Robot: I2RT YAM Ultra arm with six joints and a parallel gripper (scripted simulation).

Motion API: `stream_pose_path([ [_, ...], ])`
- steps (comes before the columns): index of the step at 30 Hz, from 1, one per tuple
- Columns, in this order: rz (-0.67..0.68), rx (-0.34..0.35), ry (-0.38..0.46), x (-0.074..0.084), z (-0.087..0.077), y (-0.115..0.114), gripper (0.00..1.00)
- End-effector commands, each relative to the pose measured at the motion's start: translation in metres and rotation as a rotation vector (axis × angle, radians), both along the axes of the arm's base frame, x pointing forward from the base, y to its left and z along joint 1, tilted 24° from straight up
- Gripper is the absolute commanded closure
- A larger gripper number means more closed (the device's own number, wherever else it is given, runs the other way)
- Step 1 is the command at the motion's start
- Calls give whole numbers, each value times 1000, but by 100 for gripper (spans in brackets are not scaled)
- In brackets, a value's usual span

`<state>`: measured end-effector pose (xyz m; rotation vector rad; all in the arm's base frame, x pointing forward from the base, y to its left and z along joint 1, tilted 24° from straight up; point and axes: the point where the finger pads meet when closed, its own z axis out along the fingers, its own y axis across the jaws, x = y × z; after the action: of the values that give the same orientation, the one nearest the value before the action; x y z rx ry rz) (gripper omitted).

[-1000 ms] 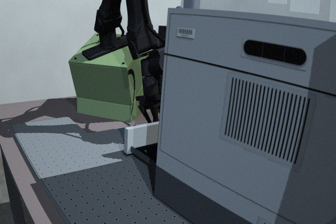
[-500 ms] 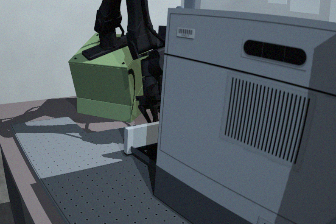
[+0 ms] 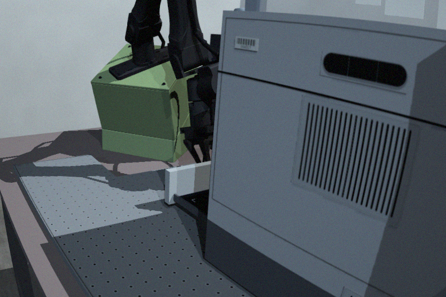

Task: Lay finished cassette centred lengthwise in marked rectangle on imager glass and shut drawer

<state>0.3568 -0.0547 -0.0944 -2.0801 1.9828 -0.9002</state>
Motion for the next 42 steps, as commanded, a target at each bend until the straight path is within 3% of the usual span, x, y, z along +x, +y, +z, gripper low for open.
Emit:
stream_pose_path([
  [1, 3, 6, 12, 4, -3, 3, 65],
  [24, 3, 6, 12, 4, -3, 3, 65],
  [25, 5, 6, -5, 2, 7, 5, 65],
  [27, 5, 2, 17, -9, 4, 6, 65],
  [42, 4, 2, 17, -18, 18, 11, 65],
])
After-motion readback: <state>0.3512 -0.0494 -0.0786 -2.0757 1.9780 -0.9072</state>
